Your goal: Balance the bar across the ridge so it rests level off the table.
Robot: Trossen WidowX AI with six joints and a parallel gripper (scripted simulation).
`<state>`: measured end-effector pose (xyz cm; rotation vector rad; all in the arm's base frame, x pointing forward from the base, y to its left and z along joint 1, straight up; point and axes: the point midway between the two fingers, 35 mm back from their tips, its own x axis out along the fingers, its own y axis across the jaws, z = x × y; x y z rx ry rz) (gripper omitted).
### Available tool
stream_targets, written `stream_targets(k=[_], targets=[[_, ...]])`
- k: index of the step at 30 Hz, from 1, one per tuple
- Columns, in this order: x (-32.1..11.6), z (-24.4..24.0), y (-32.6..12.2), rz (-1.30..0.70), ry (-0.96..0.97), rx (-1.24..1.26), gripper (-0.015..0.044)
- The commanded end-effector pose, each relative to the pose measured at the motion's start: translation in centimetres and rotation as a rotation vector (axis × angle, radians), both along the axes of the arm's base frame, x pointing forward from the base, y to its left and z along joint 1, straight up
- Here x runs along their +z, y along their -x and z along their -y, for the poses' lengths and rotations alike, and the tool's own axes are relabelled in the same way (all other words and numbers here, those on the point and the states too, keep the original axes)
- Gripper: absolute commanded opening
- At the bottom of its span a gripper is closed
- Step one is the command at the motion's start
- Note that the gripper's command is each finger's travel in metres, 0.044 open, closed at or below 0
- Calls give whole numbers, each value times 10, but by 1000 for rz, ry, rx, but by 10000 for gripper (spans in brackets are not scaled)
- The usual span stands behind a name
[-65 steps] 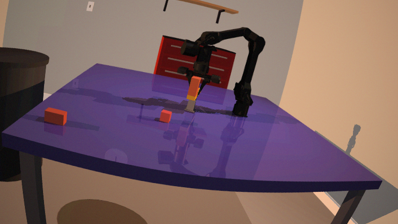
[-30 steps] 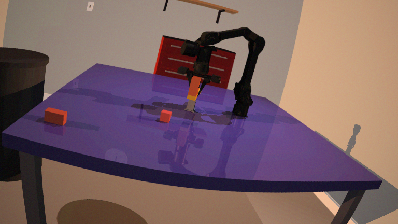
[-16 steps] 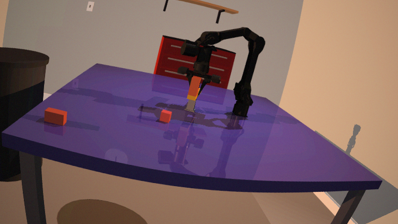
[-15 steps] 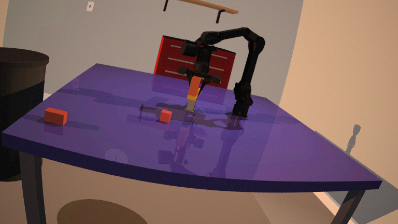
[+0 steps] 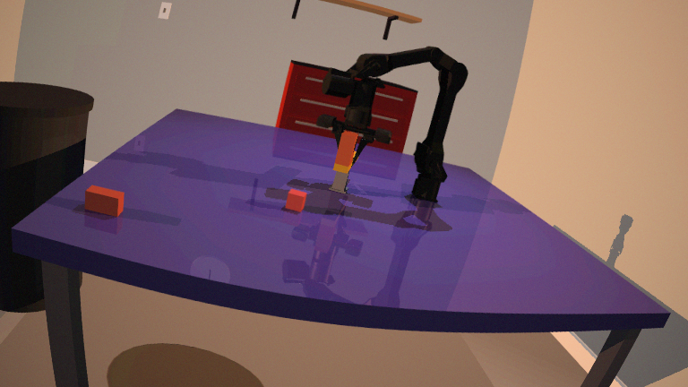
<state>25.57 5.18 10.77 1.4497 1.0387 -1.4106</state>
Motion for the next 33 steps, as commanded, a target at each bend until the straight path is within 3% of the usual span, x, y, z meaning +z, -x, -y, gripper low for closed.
stream_targets(k=[1,28,33], targets=[[0,0,0,0,0,0,0],[0,0,0,0,0,0,0],[0,0,0,0,0,0,131]])
